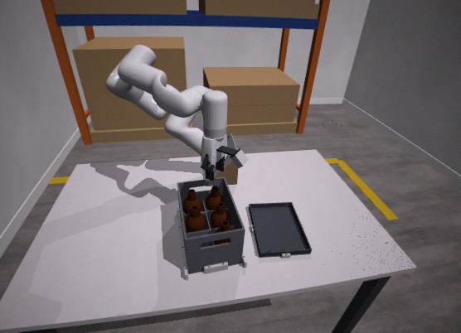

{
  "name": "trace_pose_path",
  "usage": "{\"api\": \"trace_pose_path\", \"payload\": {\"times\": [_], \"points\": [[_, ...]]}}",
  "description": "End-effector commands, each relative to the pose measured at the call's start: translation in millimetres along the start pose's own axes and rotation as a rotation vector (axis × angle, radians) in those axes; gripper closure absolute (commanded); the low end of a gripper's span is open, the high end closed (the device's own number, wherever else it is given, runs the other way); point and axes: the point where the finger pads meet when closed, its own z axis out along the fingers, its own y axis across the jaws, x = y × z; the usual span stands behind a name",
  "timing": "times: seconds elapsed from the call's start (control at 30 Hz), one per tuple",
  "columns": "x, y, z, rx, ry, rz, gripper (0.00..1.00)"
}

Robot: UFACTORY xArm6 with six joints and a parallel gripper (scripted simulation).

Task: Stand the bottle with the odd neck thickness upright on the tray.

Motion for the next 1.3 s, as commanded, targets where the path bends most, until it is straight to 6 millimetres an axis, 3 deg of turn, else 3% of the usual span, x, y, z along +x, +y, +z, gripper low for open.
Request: {"api": "trace_pose_path", "payload": {"times": [0.0,0.83,1.27], "points": [[0.7,0.5,-1.1,-0.001,0.003,0.001,0.35],[0.8,0.6,8.1,-0.001,0.003,0.001,0.35],[1.0,0.7,24.9,-0.001,0.003,0.001,0.35]]}}
